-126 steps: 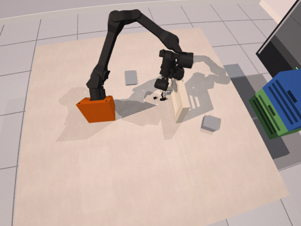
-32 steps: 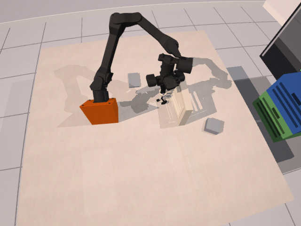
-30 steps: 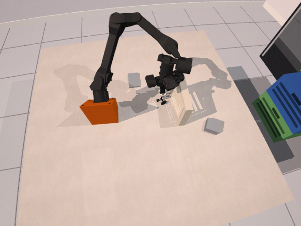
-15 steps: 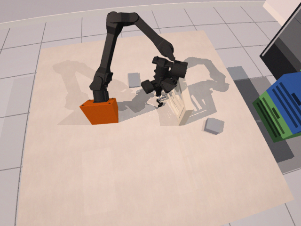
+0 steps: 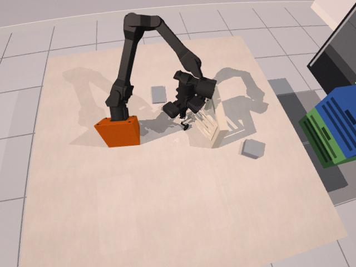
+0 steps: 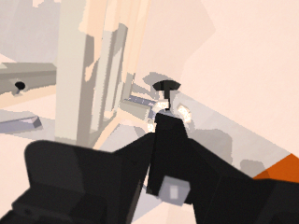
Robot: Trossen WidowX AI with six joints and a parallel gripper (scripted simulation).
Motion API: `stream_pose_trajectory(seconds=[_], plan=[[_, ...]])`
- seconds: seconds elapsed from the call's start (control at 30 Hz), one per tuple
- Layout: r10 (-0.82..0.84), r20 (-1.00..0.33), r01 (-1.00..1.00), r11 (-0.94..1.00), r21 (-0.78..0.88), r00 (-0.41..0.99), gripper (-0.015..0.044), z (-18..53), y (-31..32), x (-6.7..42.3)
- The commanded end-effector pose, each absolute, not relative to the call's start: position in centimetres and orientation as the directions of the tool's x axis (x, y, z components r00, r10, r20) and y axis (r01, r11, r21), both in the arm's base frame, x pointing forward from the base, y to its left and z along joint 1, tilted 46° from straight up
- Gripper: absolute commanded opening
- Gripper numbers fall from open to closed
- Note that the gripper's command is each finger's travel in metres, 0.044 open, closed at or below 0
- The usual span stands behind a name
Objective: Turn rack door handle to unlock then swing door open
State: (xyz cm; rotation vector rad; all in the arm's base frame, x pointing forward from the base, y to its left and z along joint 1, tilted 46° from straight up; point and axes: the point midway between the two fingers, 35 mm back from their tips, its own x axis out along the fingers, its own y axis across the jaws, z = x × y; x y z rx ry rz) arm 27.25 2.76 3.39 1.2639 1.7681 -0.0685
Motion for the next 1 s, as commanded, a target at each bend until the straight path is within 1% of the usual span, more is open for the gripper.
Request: stream_pose_trajectory(seconds=[0.0, 0.97], plan=[[0.714, -0.700, 0.714, 0.505, 0.485, -0.029, 0.0015, 3.1, 2.4, 27.1], [0.711, -0.703, 0.388, 0.656, 0.647, -0.030, 0.0015, -0.9, -1.6, 24.2]])
